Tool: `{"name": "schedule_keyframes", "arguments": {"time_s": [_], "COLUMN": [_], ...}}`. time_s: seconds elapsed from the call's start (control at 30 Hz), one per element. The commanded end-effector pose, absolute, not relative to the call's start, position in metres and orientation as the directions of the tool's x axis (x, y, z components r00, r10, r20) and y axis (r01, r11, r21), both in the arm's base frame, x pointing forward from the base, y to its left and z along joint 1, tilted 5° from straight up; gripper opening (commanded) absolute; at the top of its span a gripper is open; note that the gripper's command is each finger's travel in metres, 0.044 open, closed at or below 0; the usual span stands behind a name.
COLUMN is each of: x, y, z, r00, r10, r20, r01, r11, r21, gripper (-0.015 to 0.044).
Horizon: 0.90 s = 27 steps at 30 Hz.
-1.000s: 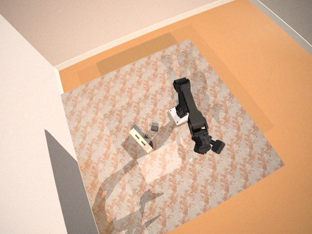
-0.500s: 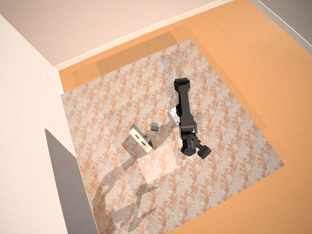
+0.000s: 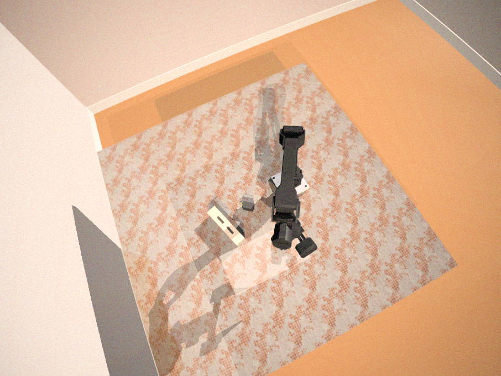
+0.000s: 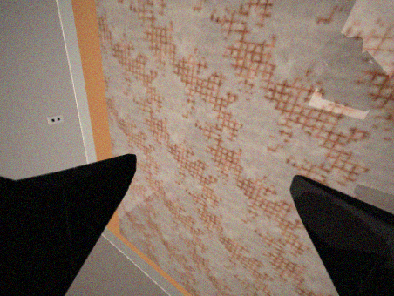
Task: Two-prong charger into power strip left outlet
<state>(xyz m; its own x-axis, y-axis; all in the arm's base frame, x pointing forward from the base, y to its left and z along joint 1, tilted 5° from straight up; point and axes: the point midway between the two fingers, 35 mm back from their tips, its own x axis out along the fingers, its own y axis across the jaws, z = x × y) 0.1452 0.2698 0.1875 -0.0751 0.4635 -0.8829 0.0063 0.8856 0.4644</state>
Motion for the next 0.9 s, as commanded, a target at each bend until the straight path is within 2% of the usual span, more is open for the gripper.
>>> {"name": "schedule_keyframes", "arguments": {"time_s": [0.0,0.87], "x": [0.16,0.22], "y": [0.256,0.167], "z": [0.181,0.147], "r00": [-0.045,0.07], "r10": [0.439,0.282], "r20": [-0.897,-0.957], "r01": [0.039,0.274], "r11": [0.898,0.917], "r21": [0.438,0.29], "gripper": [0.044,0.044]}}
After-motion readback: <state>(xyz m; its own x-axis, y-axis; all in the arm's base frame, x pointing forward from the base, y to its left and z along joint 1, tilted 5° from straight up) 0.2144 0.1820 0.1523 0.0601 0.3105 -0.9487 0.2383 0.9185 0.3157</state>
